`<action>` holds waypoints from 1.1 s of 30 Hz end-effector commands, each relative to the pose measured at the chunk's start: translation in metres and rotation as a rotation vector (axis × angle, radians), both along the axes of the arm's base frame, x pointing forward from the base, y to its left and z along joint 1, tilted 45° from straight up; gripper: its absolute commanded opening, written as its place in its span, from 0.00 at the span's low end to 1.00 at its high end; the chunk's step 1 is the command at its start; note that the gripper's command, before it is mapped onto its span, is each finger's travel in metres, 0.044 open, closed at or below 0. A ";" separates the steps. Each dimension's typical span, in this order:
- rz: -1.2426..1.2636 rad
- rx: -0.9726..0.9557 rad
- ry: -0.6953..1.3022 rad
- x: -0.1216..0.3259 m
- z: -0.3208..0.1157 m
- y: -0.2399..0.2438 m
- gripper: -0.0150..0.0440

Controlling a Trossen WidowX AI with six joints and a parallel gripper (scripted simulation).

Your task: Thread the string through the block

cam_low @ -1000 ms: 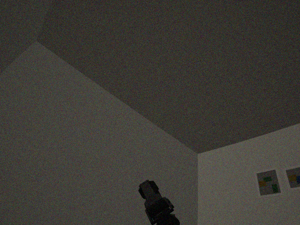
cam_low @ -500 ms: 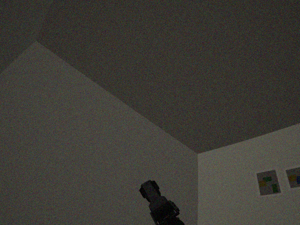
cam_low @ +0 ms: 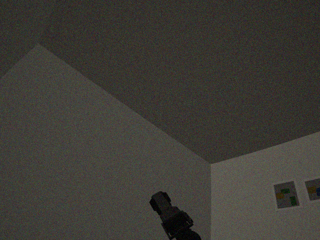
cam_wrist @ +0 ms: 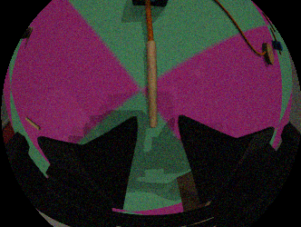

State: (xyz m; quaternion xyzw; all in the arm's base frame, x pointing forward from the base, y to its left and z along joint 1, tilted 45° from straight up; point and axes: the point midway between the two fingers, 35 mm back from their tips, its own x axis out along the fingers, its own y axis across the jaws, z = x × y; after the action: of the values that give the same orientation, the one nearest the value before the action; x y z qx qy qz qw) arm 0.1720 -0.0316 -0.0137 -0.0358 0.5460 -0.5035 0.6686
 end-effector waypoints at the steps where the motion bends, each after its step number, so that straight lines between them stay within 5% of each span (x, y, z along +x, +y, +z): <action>1: 0.010 0.005 -0.011 0.008 0.031 0.032 0.61; 10: 0.010 -0.004 -0.006 0.006 0.051 0.048 0.61; 19: 0.017 -0.005 -0.004 0.009 0.062 0.059 1.00; 33: 0.023 -0.009 -0.003 0.009 0.066 0.062 1.00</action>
State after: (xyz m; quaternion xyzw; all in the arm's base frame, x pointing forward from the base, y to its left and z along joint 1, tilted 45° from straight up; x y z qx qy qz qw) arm 0.1814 0.0308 0.0525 -0.0442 0.5424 -0.4983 0.6750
